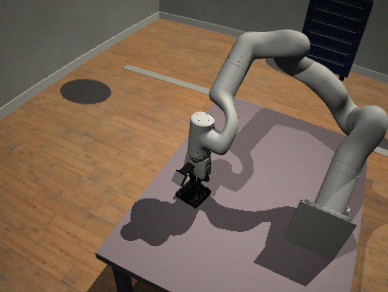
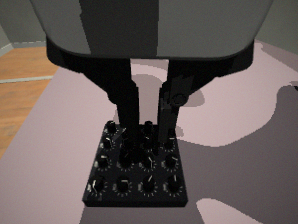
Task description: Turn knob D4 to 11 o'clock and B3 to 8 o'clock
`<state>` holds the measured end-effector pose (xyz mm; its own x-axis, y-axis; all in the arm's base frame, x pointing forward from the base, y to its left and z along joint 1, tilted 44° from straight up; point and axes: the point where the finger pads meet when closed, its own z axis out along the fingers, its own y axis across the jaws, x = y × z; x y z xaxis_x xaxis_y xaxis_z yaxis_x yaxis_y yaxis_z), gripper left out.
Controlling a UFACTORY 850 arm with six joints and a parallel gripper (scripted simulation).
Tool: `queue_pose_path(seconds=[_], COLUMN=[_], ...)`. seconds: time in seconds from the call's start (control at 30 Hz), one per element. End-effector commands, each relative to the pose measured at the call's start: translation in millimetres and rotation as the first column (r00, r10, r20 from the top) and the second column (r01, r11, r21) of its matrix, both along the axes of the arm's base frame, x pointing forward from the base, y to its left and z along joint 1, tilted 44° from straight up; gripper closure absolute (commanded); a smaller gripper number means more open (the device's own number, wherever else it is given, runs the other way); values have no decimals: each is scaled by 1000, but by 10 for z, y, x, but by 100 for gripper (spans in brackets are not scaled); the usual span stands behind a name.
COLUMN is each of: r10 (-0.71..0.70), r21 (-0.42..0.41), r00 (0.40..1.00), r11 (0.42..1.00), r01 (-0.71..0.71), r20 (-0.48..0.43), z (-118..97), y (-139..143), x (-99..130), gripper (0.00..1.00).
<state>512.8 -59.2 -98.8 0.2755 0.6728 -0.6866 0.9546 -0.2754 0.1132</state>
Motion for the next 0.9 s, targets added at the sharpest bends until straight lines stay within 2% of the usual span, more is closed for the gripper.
queue_pose_path(seconds=[0.0, 0.87], r10=[-4, -6], r21=[0, -1], r00=[1000, 1000], r11=[1000, 1000], r01=[4, 6], r20=[7, 8], z=[-5, -253], y=[-4, -238], x=[6, -45], gripper=[81, 81])
